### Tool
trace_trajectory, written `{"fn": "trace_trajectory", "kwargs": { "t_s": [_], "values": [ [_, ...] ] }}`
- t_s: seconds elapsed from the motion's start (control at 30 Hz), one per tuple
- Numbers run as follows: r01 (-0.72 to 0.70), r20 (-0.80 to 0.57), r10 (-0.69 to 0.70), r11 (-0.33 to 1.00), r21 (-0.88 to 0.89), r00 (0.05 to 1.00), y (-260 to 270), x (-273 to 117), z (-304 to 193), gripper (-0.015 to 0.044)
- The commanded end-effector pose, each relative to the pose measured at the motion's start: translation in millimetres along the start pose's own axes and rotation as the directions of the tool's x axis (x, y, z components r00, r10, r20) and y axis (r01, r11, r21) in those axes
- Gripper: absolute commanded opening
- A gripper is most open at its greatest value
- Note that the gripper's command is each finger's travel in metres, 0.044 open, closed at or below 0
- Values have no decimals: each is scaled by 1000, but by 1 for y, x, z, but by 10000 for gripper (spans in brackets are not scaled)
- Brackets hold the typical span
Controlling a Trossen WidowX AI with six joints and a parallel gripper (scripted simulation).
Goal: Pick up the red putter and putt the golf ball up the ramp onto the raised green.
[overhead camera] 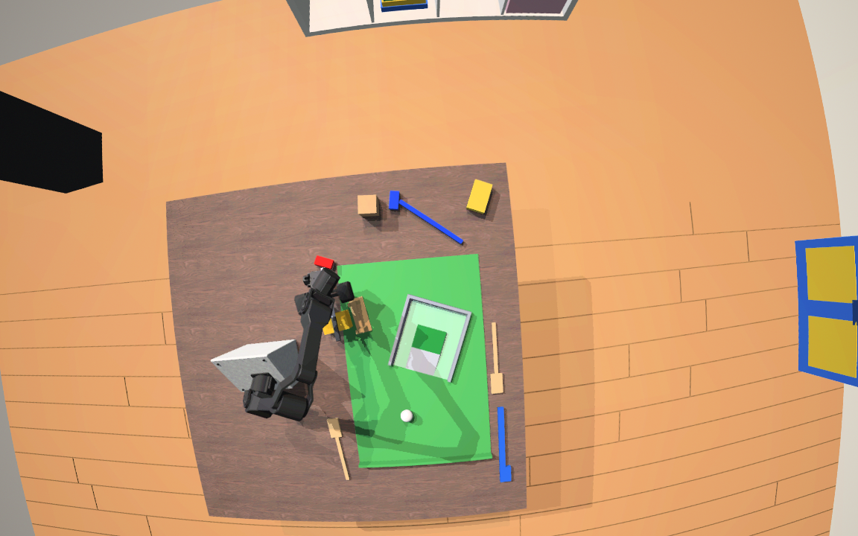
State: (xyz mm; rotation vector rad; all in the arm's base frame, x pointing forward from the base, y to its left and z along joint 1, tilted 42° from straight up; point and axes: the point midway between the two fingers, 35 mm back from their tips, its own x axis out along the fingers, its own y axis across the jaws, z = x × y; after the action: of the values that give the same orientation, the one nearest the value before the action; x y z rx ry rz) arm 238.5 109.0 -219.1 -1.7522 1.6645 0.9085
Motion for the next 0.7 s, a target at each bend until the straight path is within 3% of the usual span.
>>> {"fn": "trace_trajectory", "kwargs": {
  "t_s": [0.0, 0.1, 0.57, 0.67],
  "values": [
    [-5, -7, 5, 1000, -5, 1000, 2, 7, -2, 440],
    [-5, -7, 5, 1000, -5, 1000, 2, 7, -2, 440],
    [-3, -2, 3, 1000, 0, 1000, 1, 5, -1, 72],
    [-3, -2, 3, 1000, 0, 1000, 1, 5, -1, 53]
  ]
}}
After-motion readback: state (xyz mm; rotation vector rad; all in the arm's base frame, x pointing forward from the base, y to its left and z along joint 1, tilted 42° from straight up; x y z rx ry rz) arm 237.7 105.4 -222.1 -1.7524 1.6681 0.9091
